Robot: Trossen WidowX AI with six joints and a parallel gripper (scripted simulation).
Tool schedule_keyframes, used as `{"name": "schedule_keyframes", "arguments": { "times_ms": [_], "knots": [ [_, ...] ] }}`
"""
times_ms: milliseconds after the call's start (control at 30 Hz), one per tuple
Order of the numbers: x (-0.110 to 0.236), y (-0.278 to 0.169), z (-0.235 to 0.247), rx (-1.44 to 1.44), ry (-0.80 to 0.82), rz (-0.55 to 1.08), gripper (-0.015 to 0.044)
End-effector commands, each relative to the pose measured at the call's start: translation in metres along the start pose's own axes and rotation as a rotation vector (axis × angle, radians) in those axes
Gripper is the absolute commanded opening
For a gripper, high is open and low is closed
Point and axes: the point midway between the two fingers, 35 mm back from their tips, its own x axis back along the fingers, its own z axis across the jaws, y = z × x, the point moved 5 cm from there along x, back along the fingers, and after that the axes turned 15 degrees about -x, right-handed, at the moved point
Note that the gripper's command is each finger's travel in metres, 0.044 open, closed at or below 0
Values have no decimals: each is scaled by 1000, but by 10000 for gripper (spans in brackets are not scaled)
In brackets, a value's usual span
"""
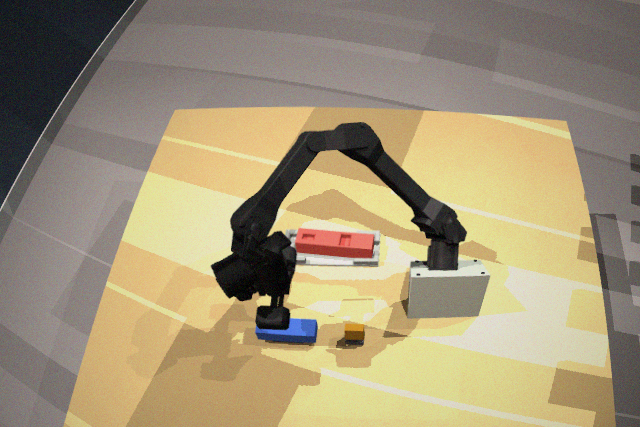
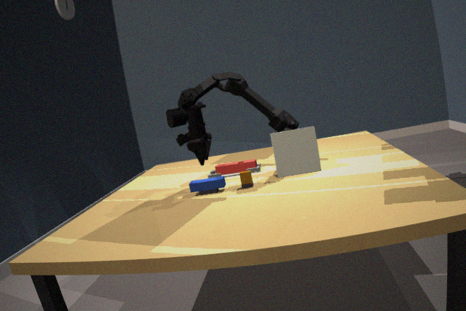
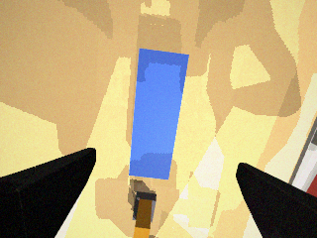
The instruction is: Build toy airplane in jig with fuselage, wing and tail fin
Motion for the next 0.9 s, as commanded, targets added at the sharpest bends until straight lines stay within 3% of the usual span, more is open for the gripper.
{"name": "schedule_keyframes", "arguments": {
  "times_ms": [0,133,267,867],
  "knots": [
    [-1,0,10,-22,7,-4,440],
    [-3,0,10,-22,7,-4,440],
    [-36,0,10,-22,6,-5,440],
    [-65,1,10,-22,5,-5,440]
  ]
}}
